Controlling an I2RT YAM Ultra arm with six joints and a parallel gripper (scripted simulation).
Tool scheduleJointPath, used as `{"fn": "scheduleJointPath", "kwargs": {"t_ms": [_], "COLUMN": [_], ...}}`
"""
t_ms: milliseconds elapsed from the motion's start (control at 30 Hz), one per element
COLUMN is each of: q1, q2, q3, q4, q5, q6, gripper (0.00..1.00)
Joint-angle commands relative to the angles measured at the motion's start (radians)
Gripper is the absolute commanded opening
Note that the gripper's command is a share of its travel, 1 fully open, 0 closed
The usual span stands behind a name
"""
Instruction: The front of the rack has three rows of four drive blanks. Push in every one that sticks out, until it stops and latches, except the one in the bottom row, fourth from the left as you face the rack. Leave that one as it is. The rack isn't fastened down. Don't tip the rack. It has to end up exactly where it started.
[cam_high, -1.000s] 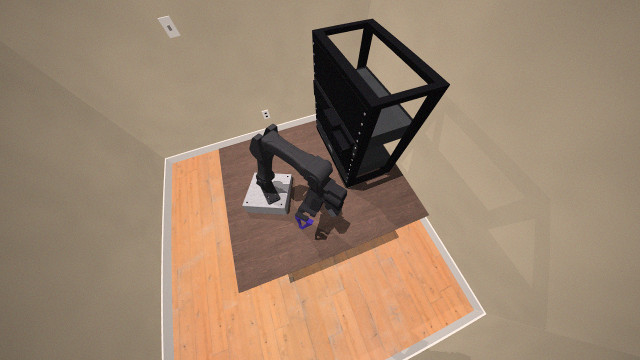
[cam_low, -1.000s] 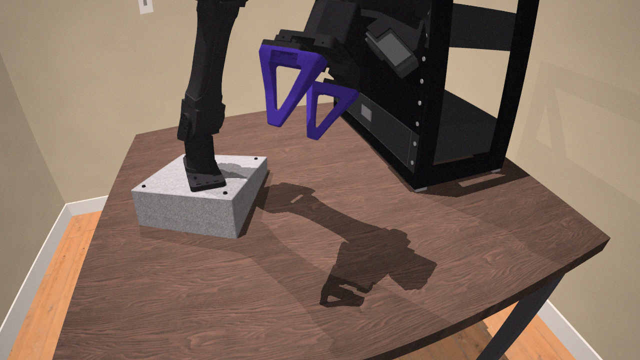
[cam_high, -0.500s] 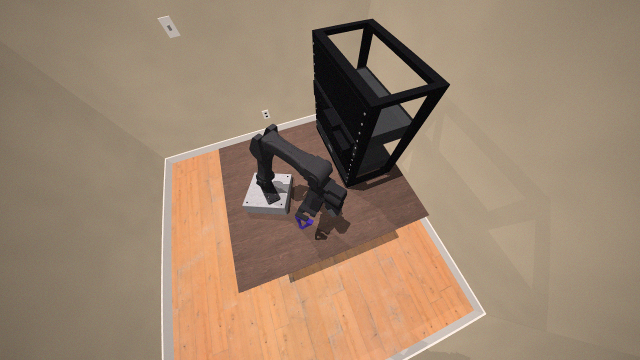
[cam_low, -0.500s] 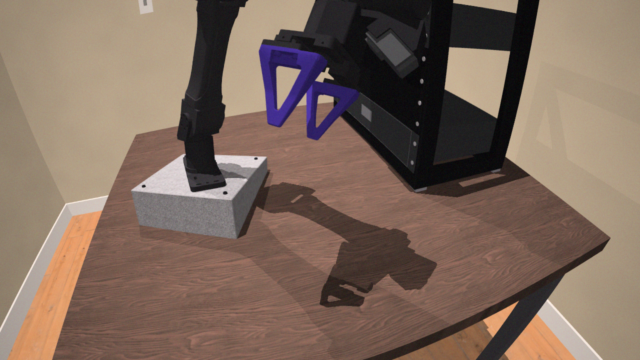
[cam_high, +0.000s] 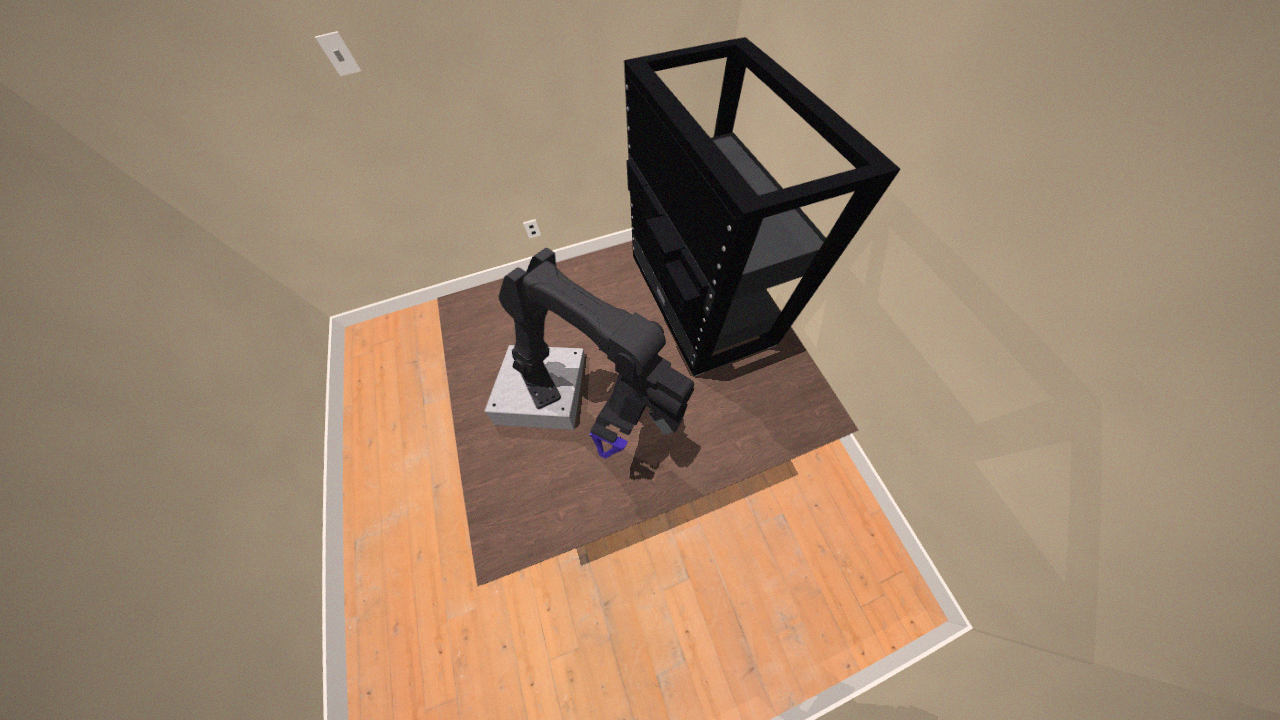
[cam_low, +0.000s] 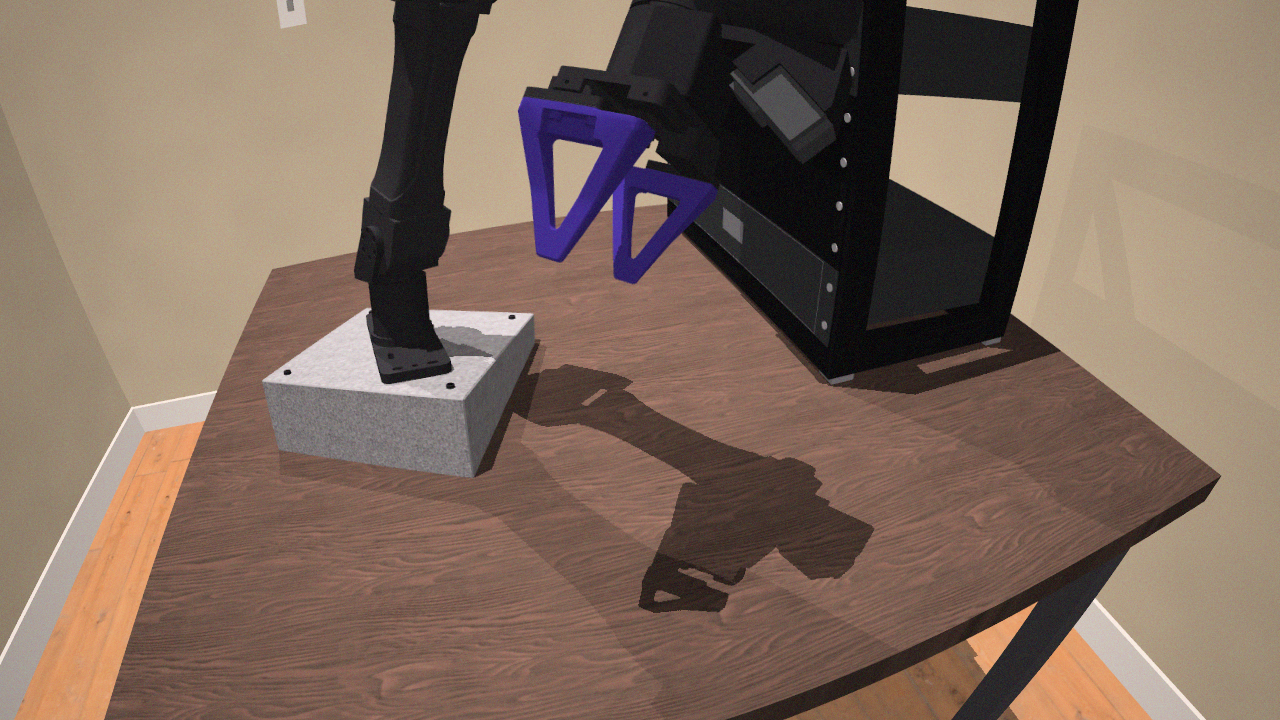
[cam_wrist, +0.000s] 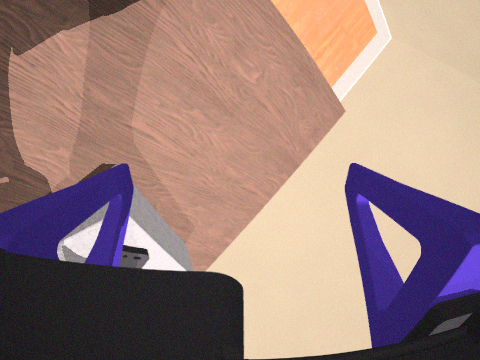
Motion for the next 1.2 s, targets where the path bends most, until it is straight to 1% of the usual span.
{"fn": "scheduleJointPath", "kwargs": {"t_ms": [0,100,133,333,567,633,867,1133,1167], "q1": [-0.013,-0.014,-0.015,-0.02,-0.029,-0.029,-0.042,-0.06,-0.06], "q2": [-0.042,-0.046,-0.049,-0.083,-0.145,-0.145,-0.233,-0.362,-0.362], "q3": [-0.019,-0.011,-0.025,-0.051,-0.097,-0.097,-0.165,-0.263,-0.263], "q4": [0.025,0.029,0.032,0.061,0.113,0.113,0.188,0.297,0.297], "q5": [-0.01,-0.014,-0.018,-0.05,-0.109,-0.109,-0.191,-0.311,-0.311], "q6": [-0.011,-0.013,-0.015,-0.034,-0.068,-0.068,-0.116,-0.187,-0.187], "gripper": [1.0,1.0,1.0,1.0,1.0,1.0,1.0,1.0,1.0]}}
